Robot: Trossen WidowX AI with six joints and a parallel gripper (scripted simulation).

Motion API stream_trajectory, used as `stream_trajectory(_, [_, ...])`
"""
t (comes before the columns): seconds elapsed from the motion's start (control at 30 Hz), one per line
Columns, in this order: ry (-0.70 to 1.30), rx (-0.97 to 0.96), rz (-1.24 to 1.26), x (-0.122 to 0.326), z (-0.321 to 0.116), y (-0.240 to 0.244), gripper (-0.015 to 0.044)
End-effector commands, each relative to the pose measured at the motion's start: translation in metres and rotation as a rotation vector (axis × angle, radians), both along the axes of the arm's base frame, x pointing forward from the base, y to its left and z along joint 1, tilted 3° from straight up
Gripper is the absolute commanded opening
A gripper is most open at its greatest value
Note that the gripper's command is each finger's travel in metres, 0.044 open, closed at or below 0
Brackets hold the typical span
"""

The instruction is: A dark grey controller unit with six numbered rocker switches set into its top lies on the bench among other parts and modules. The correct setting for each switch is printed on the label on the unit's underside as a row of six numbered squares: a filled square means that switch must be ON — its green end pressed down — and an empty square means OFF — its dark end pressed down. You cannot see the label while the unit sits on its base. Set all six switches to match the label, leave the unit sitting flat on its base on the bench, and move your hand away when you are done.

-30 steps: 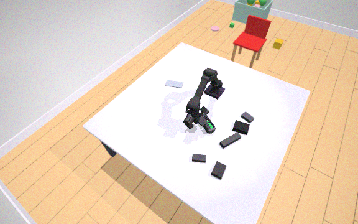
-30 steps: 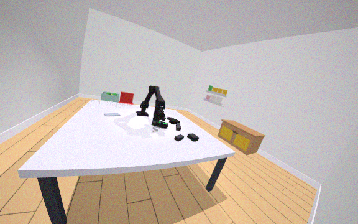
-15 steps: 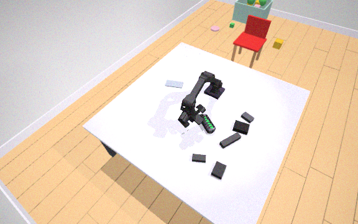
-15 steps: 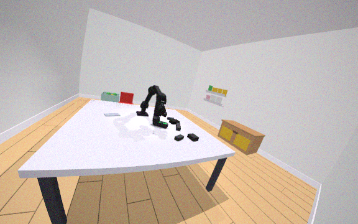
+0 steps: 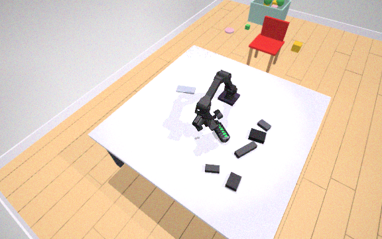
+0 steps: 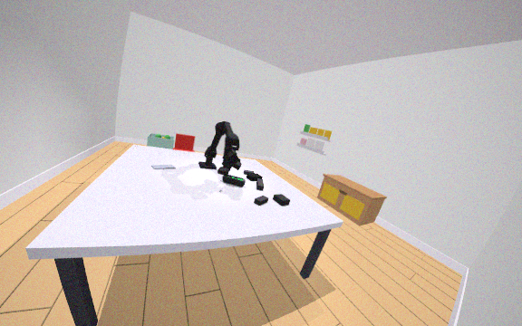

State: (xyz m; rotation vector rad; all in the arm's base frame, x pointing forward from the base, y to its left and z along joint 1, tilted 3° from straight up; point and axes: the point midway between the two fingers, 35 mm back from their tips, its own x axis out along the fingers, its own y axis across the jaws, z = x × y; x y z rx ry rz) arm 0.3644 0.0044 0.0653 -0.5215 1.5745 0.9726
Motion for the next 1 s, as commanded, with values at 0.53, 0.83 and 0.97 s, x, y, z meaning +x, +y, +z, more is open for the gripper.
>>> stream_trajectory(0.53, [-0.231, -0.164, -0.013, -0.034, 0.026, 0.075, 0.0])
stream_trajectory(0.83, [-0.231, -0.164, -0.013, -0.033, 0.017, 0.076, 0.0])
stream_trajectory(0.97, [-0.231, -0.164, -0.013, -0.033, 0.011, 0.076, 0.0])
